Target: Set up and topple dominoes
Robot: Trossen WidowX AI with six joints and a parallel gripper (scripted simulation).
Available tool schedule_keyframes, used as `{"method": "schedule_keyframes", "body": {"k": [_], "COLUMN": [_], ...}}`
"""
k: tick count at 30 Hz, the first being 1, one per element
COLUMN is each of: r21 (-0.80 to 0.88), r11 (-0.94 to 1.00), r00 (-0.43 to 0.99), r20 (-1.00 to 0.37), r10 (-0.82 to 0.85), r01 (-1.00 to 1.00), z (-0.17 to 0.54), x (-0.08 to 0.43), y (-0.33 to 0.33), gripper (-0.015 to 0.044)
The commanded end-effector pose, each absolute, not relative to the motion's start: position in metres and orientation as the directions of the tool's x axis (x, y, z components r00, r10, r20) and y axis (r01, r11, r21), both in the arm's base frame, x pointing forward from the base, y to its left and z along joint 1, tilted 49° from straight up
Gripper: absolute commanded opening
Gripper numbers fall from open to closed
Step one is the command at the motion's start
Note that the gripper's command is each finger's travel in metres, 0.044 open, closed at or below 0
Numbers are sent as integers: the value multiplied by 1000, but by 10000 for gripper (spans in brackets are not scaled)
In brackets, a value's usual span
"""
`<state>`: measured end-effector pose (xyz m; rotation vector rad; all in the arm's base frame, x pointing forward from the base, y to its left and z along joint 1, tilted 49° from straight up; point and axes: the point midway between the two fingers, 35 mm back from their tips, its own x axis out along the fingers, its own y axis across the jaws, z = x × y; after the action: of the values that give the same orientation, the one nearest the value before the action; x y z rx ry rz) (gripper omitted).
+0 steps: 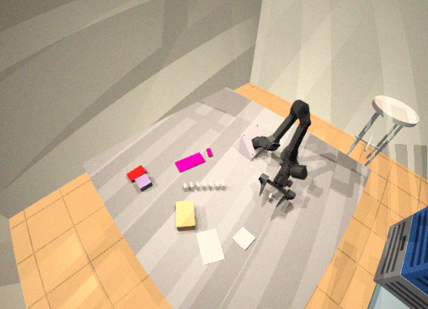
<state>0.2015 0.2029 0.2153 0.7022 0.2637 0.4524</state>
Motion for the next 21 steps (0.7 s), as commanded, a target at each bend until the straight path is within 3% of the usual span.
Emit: {"method": "schedule_keyframes", "body": {"k": [1, 5, 9, 15, 21], "r21": [660, 662, 656, 563, 412], "r11": [746, 732, 672, 581, 434], "r00": [716, 501, 354, 156, -6], "r20": [-478, -694, -754, -784, -720], "r10": [509, 517, 554, 601, 694], "r01": [-90, 161, 345, 587, 801], "z": [188, 175, 181, 192, 220], "x": [232, 228, 225, 211, 201], "y": [203, 191, 184, 172, 163], "gripper": [440, 440, 440, 440, 440]}}
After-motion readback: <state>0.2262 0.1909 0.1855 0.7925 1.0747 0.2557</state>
